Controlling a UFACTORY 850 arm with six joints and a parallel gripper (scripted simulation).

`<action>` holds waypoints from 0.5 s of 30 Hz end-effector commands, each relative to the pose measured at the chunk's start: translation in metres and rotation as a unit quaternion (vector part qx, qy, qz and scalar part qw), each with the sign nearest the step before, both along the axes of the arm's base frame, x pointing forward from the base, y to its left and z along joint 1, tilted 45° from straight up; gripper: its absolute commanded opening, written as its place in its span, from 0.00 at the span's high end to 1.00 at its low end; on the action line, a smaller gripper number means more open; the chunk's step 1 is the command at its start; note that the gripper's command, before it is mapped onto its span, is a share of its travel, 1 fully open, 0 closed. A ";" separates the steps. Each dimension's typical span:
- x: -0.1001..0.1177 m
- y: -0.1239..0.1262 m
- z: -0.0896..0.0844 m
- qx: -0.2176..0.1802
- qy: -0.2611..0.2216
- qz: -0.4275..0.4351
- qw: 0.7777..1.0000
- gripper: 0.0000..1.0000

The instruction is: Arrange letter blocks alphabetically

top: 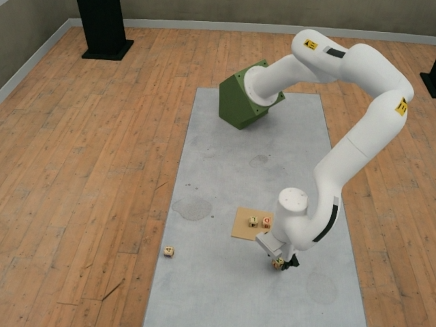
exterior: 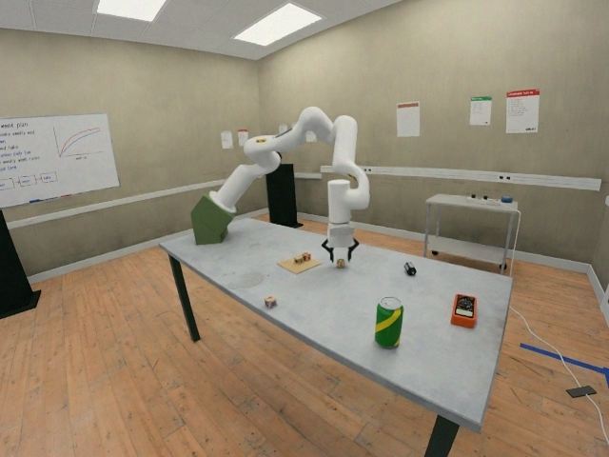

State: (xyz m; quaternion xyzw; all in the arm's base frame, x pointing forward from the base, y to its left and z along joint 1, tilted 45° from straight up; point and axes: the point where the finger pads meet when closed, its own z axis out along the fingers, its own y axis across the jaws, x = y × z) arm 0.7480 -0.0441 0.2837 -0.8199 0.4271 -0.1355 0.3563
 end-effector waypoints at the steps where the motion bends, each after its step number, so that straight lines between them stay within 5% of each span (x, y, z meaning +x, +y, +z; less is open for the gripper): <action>1: 0.004 0.003 -0.004 0.000 -0.001 0.000 1.000 0.31; 15: 0.010 0.008 -0.012 0.000 -0.001 0.000 1.000 0.31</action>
